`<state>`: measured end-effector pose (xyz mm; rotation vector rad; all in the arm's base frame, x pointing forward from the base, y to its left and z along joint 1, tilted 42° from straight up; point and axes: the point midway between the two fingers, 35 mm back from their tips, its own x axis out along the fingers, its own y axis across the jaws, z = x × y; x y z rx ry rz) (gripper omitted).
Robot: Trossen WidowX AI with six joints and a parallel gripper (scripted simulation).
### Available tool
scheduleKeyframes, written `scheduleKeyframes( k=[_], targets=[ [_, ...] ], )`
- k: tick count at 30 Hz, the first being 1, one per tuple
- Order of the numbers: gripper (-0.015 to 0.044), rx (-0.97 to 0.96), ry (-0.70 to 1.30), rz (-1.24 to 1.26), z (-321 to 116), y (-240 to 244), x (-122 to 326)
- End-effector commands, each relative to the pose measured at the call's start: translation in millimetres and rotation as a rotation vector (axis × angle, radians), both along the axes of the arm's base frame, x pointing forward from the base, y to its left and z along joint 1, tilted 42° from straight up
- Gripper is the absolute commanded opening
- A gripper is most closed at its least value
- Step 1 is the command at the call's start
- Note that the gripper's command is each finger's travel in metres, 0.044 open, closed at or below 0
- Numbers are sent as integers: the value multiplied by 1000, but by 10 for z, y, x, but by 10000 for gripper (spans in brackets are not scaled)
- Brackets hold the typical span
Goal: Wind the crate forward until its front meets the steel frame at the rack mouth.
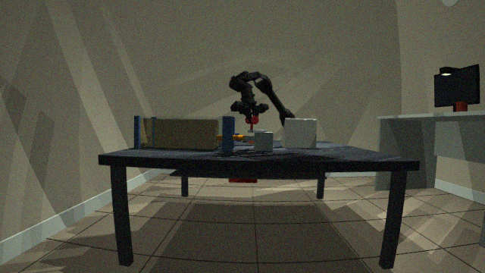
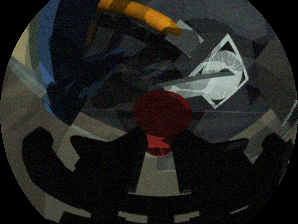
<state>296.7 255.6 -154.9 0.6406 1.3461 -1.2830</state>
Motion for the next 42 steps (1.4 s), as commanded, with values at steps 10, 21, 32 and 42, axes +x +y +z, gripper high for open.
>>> scheduleKeyframes(
  k=[10, 21, 32, 42],
  targets=[
    [0, 16, 34, 15, -122, 187, -338],
    [0, 17, 35, 15, -144, 237, -503],
    [0, 18, 36, 15, -147, 267, -678],
    [0, 18, 38, 15, -134, 273, -839]
  ],
)
